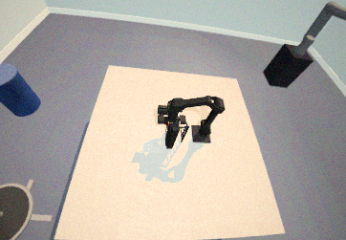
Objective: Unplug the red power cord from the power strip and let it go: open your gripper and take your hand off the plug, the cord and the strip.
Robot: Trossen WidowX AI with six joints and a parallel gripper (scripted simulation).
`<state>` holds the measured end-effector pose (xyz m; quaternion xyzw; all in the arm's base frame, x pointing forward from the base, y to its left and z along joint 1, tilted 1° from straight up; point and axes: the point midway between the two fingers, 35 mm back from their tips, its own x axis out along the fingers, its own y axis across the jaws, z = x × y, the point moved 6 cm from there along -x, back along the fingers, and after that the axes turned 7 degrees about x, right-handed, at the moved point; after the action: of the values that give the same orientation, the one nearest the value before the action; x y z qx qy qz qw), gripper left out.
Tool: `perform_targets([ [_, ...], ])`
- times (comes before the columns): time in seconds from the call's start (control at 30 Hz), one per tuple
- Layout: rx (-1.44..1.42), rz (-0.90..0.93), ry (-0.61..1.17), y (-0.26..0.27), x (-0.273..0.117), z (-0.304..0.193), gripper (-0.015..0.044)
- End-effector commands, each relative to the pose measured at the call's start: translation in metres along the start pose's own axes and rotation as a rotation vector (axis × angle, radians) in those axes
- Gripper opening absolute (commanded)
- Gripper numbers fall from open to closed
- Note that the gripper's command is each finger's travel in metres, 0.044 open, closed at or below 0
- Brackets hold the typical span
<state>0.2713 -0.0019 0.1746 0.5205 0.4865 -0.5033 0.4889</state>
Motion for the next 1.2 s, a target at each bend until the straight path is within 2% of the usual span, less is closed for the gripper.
perform_targets([
  [0.0, 0.005, -0.002, -0.001, -0.001, 0.003, 0.000, 0.0160],
  [0.13, 0.000, -0.001, 0.000, 0.000, 0.001, 0.000, 0.0055],
  [0.4, 0.000, -0.001, 0.000, 0.000, 0.001, 0.000, 0.0002],
  [1.17, 0.002, 0.000, -0.004, 0.006, 0.000, 0.032, 0.0000],
])
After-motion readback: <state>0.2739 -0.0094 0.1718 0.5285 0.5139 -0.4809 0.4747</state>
